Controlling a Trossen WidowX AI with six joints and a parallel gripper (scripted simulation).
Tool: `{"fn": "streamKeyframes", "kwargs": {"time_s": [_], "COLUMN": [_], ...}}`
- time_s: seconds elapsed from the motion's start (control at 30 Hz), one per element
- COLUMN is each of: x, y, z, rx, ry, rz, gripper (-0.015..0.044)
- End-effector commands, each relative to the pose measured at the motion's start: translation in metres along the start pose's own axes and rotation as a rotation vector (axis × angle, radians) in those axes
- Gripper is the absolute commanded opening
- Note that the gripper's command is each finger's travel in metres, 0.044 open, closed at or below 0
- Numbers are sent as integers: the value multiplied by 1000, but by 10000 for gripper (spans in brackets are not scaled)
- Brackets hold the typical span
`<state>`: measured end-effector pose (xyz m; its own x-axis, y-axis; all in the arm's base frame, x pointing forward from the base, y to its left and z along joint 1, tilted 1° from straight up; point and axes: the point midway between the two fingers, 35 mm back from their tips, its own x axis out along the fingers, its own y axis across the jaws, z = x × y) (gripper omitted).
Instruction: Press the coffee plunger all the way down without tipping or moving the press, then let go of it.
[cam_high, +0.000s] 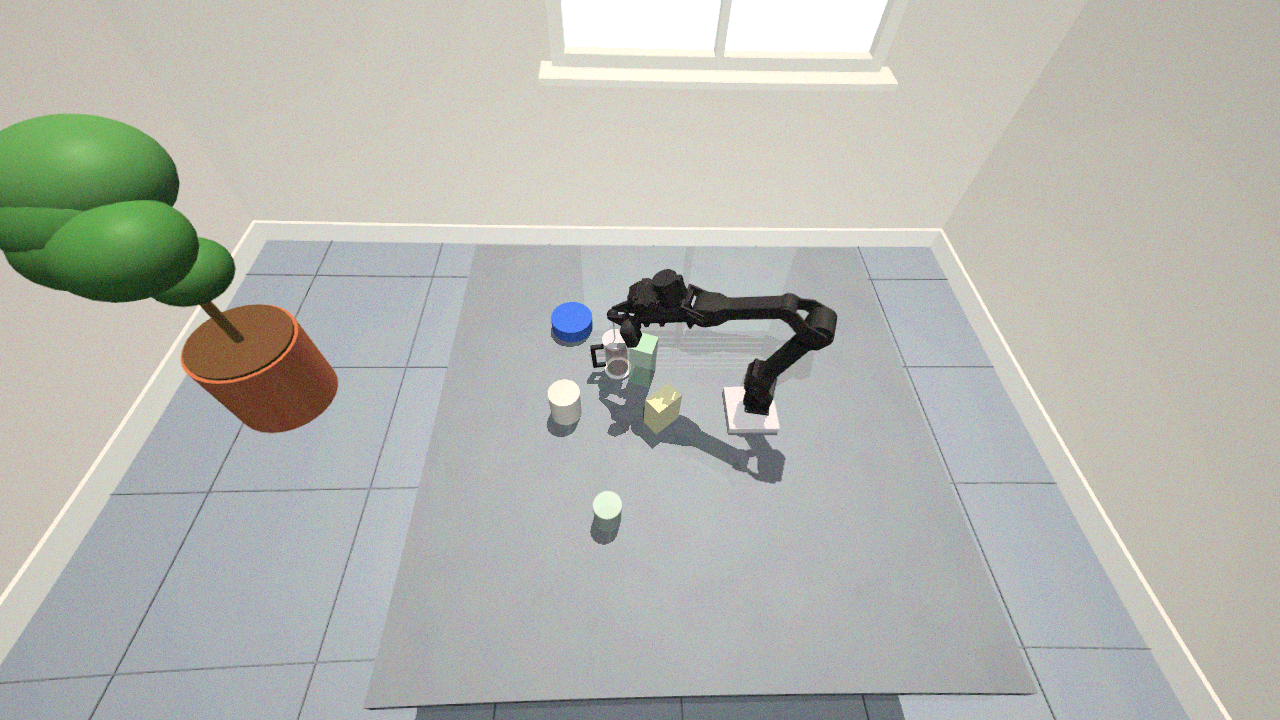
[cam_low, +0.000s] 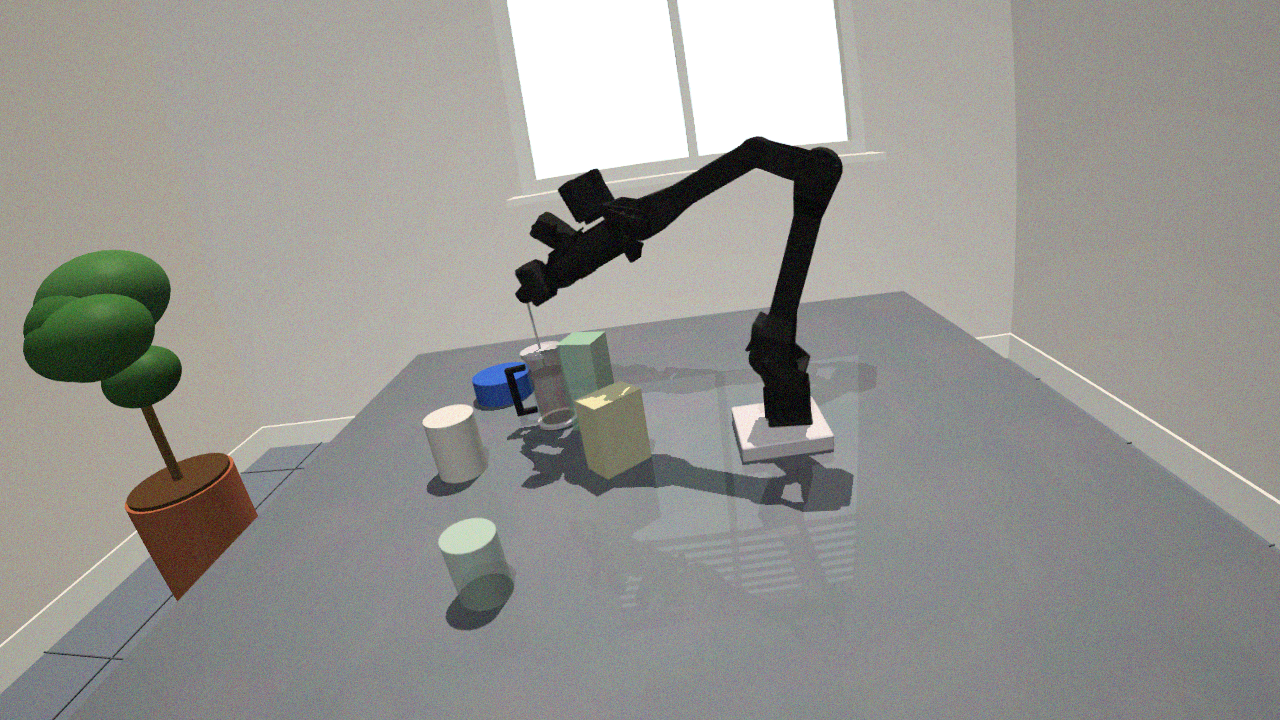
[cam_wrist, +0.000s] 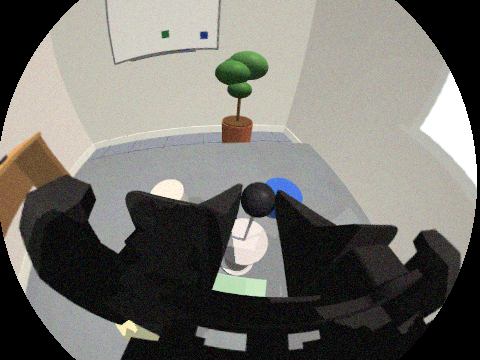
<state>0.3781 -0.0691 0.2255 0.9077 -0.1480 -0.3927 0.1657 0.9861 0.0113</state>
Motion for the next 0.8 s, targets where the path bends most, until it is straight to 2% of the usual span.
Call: {"fn": "streamKeyframes", "kwargs": {"time_s": [0.0,0.77], "x": [13,35], "y": [0,1], "z": [-38,-59], "rx": [8,8], "ry": [95,94], "rz": [-4,-4], "gripper": [116,116]}}
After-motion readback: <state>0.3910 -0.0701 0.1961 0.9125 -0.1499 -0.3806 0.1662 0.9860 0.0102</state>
